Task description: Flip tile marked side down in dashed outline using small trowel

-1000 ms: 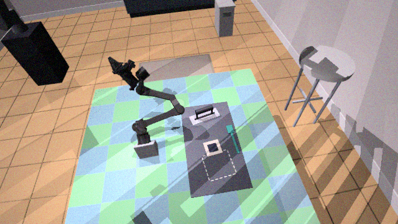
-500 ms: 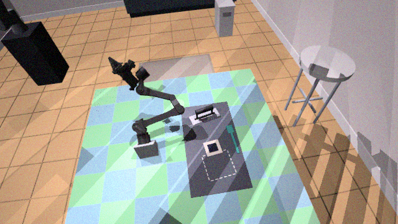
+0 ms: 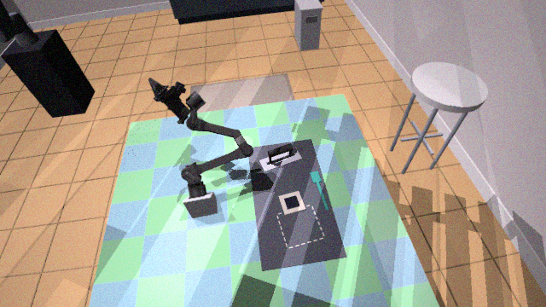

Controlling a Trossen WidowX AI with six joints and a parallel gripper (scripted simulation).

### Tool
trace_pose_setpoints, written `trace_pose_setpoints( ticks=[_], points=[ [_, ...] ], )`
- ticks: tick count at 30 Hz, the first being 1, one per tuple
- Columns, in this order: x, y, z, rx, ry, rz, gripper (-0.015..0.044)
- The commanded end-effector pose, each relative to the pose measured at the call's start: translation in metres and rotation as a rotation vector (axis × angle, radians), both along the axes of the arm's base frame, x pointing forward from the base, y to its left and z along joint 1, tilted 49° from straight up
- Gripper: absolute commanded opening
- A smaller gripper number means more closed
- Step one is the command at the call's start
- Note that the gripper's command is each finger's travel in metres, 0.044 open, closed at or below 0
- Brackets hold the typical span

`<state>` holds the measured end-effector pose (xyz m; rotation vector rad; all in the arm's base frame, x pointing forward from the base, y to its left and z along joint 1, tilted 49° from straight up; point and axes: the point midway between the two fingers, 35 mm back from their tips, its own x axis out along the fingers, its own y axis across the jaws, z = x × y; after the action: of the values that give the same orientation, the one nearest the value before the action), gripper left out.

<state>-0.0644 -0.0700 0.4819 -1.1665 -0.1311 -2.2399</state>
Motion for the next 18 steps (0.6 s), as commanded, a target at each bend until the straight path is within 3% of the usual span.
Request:
trace_pose_setpoints(
  ticks=[1,8,18],
  points=[
    [0.0,0.0,0.0,0.0,0.0,0.0,0.01],
    [-0.013,-0.016,0.0,0.045,-0.081,0.11,0.027],
    [-0.027,-0.059,-0.006,0.153,-0.229,0.346,0.027]
  ],
)
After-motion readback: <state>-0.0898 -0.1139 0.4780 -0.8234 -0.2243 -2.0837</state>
